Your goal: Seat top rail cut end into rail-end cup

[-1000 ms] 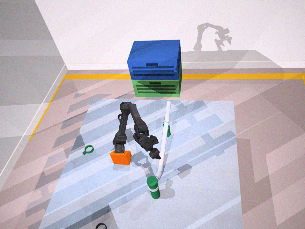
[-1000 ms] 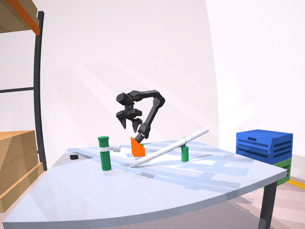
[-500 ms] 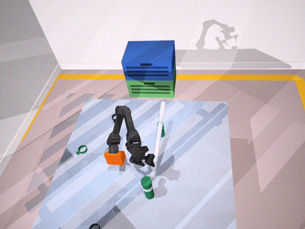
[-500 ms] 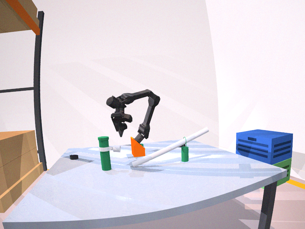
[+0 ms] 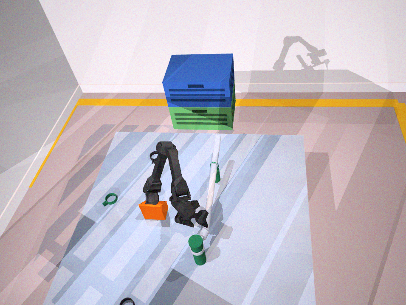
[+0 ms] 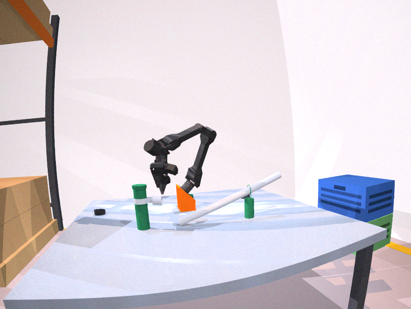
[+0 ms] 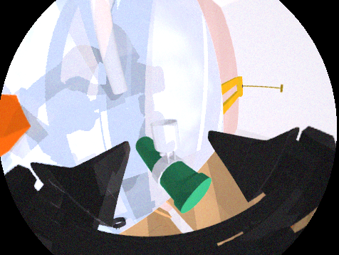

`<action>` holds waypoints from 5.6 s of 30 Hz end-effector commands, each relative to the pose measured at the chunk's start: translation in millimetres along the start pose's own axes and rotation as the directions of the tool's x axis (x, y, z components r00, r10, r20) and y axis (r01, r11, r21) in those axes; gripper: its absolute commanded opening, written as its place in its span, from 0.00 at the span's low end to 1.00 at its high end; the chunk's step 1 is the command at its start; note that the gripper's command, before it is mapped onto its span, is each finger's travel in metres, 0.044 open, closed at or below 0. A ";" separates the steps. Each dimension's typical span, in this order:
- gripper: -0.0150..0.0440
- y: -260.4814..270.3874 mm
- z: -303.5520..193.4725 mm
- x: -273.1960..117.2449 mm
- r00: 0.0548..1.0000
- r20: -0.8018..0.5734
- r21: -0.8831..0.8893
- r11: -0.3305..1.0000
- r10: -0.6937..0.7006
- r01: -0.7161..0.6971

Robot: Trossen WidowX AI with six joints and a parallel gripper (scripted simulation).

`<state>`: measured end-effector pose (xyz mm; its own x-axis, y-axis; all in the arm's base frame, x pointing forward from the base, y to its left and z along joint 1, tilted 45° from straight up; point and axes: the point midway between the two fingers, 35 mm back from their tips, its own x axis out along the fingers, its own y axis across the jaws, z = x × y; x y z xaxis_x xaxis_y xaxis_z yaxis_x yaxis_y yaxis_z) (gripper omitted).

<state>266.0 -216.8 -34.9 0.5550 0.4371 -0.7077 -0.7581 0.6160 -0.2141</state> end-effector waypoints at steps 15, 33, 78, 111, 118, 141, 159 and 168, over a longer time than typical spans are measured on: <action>1.00 1.8 -1.3 26.5 1.000 -0.001 0.001 1.000 -0.005 0.005; 1.00 1.6 -0.7 56.0 1.000 0.000 0.000 1.000 -0.006 0.006; 0.25 8.6 0.5 72.8 0.999 0.039 -0.063 0.998 -0.007 0.009; 0.25 22.9 -2.6 64.6 0.992 0.126 -0.215 0.976 0.007 0.021; 0.25 20.1 -1.8 66.2 0.994 0.109 -0.185 0.983 0.003 0.017; 0.65 20.0 -2.1 66.1 0.994 0.110 -0.189 0.982 0.003 0.018; 1.00 8.0 36.6 27.1 0.993 0.116 -0.195 0.981 0.006 0.017; 1.00 -2.4 69.0 -4.9 0.993 0.119 0.325 0.945 0.007 -0.046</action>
<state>286.3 -174.6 -19.2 0.5790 0.5195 -0.6284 -0.7572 0.6284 -0.1781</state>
